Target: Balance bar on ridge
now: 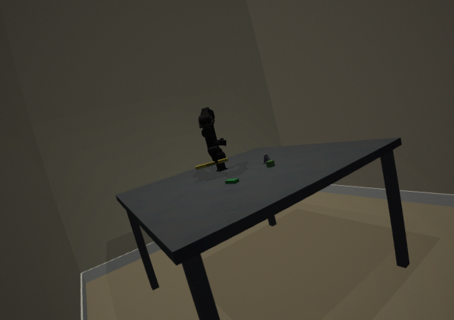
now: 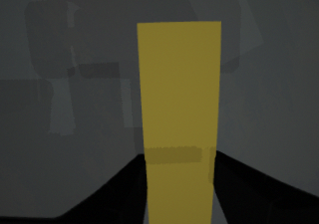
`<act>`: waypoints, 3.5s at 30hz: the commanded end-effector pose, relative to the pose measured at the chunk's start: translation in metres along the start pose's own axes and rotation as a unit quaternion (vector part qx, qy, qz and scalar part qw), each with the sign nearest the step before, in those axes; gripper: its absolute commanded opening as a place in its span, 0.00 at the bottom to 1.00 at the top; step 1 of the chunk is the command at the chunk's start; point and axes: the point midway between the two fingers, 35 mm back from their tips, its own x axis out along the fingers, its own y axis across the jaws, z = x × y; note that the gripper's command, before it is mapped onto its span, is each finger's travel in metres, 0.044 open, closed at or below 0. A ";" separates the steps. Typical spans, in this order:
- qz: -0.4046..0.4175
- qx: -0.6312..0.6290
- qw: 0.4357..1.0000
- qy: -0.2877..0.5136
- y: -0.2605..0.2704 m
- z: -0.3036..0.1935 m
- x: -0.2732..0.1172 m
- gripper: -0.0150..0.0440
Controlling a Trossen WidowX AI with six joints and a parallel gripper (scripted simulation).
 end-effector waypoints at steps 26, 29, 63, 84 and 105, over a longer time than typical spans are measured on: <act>-0.007 0.059 0.998 -0.001 -0.017 0.055 -0.025 0.25; -0.007 0.068 0.998 -0.001 -0.019 0.064 -0.026 0.25; -0.006 0.174 0.985 -0.007 -0.017 0.176 -0.029 0.25; -0.003 0.239 0.971 -0.010 0.007 0.246 -0.030 0.25; 0.000 0.303 0.953 -0.013 0.048 0.311 -0.028 0.25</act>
